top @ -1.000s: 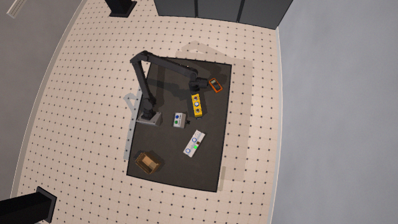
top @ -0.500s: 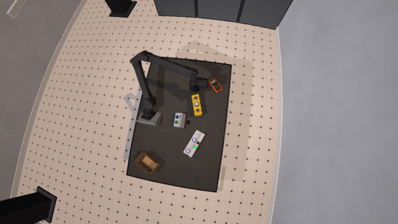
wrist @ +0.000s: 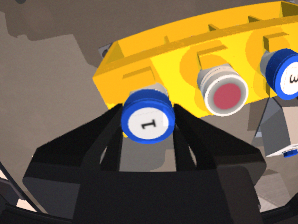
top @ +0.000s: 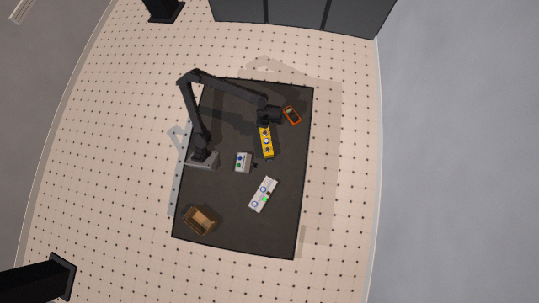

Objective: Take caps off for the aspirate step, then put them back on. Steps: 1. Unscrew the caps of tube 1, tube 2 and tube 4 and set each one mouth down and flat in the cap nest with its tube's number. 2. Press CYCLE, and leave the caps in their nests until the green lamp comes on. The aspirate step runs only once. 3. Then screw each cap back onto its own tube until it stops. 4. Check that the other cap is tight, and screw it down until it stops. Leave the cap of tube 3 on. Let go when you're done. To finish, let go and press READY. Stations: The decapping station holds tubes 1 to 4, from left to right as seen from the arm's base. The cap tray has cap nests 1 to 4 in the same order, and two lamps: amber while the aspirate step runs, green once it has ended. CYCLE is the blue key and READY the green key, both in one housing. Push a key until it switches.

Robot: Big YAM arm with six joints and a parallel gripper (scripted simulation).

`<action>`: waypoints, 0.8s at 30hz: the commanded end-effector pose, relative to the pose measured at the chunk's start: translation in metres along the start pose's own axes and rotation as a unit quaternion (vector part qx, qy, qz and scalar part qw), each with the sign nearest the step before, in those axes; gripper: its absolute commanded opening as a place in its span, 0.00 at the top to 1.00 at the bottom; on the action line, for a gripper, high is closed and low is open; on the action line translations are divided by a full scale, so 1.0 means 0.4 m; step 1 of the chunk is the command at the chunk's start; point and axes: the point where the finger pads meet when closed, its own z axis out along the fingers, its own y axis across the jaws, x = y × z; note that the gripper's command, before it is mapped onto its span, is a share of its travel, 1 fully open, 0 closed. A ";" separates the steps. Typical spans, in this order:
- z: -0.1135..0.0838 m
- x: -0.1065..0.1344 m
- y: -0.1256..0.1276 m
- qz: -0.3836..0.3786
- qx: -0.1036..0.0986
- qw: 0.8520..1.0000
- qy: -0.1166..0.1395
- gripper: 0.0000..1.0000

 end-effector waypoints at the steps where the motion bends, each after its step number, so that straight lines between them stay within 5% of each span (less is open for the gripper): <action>1: 0.004 -0.013 0.025 0.085 0.001 0.996 -0.001 1.00; 12: -0.011 -0.015 0.019 0.144 -0.001 0.990 -0.007 1.00; 13: -0.011 -0.015 0.019 0.144 -0.001 0.990 -0.007 0.51; 24: -0.011 -0.015 0.019 0.144 -0.001 0.990 -0.007 0.51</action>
